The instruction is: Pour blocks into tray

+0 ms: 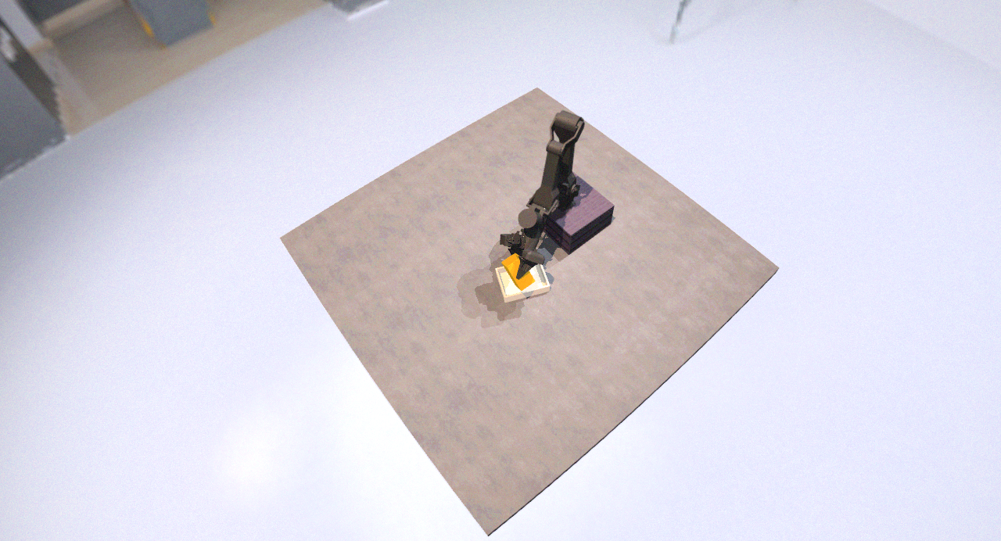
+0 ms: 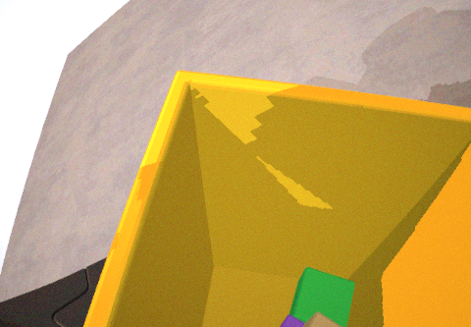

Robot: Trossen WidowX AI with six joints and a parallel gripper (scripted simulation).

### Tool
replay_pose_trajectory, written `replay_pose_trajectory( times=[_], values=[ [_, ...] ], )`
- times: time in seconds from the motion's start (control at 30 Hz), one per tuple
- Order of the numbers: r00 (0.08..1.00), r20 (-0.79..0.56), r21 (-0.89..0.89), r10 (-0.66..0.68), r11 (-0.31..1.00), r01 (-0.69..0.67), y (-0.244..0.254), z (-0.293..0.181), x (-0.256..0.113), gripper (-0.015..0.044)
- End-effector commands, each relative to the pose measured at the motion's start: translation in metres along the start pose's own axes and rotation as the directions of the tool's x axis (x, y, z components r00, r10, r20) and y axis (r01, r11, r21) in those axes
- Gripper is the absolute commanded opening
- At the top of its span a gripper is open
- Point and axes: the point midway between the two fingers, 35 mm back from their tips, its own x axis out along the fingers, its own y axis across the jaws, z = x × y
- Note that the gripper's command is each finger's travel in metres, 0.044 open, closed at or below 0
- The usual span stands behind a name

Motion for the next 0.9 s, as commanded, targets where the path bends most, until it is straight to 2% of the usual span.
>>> replay_pose_trajectory(
  times=[0.0, 0.43, 0.87],
  values=[
    [1.000, 0.010, 0.075, 0.006, 0.997, -0.007, 0.0029, 0.0031, 0.0015, 0.0000],
    [1.000, 0.010, 0.352, 0.006, 0.936, -0.010, 0.0030, 0.0028, 0.0039, 0.0000],
    [1.000, 0.010, 0.600, 0.006, 0.800, -0.011, 0.0029, 0.0024, 0.0063, 0.0000]
  ],
)
